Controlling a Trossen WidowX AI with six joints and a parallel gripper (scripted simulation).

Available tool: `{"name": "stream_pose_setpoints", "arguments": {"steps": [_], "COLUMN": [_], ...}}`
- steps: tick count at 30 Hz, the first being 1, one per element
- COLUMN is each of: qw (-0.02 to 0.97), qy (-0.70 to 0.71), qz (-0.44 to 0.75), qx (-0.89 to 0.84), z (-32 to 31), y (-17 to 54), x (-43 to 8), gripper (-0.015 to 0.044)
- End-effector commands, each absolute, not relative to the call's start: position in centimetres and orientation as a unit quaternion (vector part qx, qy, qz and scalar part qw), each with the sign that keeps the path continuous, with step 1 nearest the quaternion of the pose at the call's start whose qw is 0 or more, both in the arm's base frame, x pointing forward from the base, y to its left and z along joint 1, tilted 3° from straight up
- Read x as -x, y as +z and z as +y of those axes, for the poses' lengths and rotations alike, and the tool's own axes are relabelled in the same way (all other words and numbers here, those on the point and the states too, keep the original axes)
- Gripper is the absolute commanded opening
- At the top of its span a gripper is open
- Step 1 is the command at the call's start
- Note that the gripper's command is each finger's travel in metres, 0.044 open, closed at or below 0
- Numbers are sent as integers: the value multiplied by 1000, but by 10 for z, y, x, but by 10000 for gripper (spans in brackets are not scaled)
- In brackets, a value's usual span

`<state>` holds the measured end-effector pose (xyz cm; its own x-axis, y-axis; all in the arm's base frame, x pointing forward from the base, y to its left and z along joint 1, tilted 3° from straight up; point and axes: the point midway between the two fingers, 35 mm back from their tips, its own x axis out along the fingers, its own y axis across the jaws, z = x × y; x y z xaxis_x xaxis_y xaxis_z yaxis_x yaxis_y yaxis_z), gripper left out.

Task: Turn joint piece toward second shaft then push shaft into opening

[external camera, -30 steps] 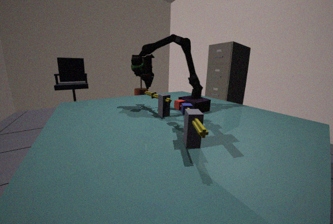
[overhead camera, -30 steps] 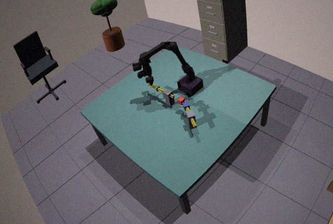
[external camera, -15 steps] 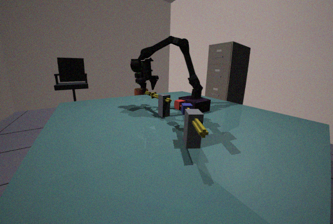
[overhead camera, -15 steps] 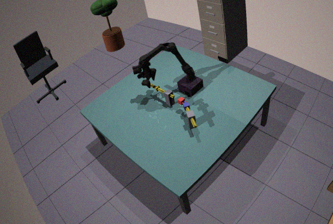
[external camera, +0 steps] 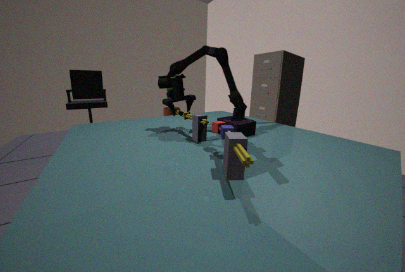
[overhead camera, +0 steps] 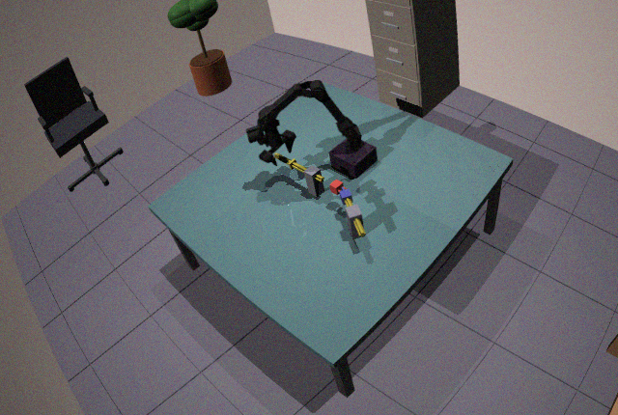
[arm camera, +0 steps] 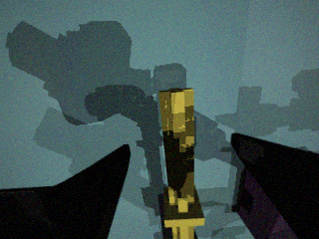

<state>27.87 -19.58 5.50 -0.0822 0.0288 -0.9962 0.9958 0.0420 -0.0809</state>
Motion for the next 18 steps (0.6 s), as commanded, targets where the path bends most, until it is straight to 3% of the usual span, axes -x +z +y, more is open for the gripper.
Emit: {"name": "stream_pose_setpoints", "arguments": {"steps": [1, 18], "qw": [478, 477], "qy": [-509, -509], "qz": [532, 533], "qx": [-479, -479], "z": [-196, -194], "y": [53, 27], "x": [-279, -277], "gripper": [440, 440]}}
